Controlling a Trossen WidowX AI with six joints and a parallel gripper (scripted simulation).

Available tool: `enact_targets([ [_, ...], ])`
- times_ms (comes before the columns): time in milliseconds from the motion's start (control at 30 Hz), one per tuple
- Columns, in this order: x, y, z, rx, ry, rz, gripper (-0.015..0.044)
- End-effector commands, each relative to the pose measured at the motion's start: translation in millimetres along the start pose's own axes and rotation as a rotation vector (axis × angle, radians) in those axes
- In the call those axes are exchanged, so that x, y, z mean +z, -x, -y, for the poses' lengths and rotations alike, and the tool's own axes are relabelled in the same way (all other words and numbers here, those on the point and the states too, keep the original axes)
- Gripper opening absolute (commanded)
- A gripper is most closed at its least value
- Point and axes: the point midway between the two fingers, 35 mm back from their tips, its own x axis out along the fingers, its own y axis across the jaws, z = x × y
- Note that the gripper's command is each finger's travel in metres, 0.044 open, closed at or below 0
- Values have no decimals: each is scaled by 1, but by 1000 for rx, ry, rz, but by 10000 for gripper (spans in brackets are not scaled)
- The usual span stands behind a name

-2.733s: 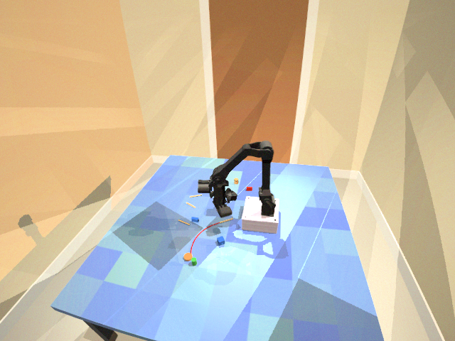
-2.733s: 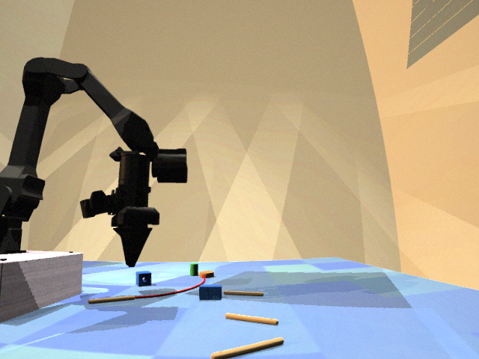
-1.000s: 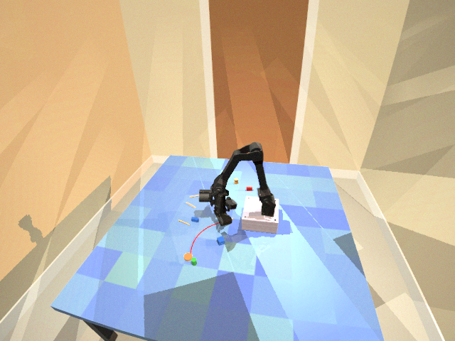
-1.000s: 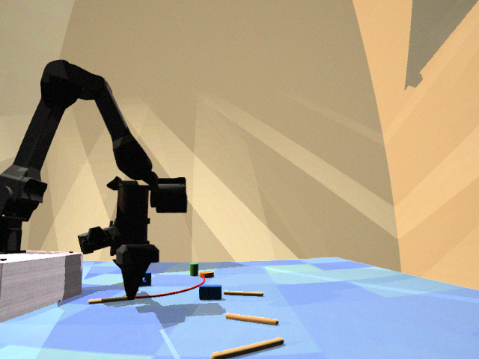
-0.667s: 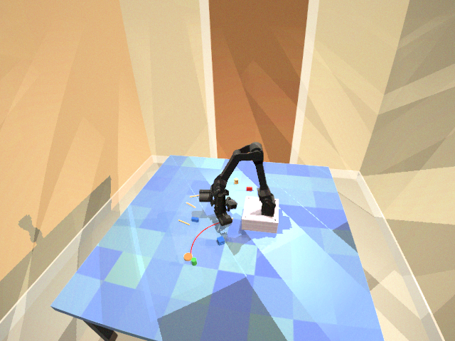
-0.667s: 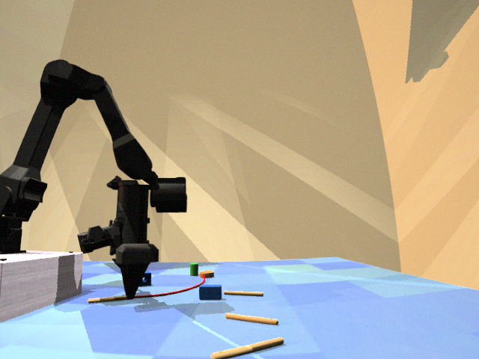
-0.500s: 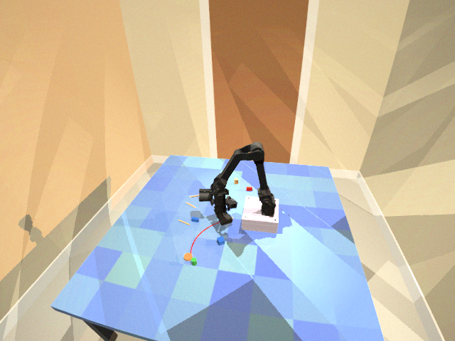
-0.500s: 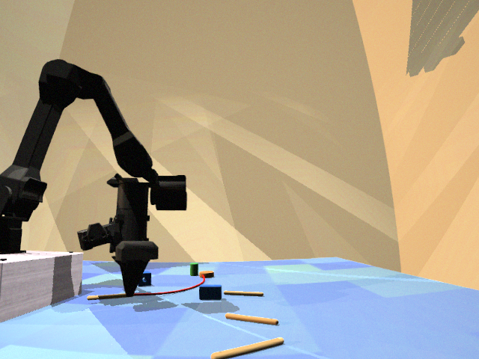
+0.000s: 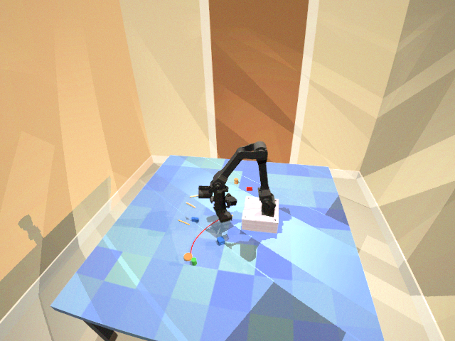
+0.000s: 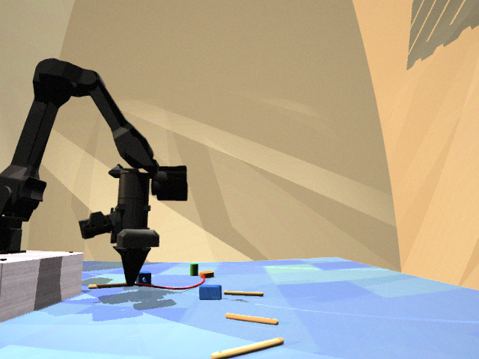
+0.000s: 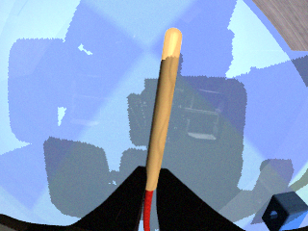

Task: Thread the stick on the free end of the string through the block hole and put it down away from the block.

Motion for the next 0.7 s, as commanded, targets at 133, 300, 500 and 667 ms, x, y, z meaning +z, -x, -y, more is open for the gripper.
enact_targets([
  [133, -3, 12, -1, 4, -1, -9, 0],
  [300, -2, 18, -1, 4, -1, -9, 0],
  [500, -2, 26, -1, 4, -1, -9, 0],
  [667, -1, 33, 0, 4, -1, -9, 0],
])
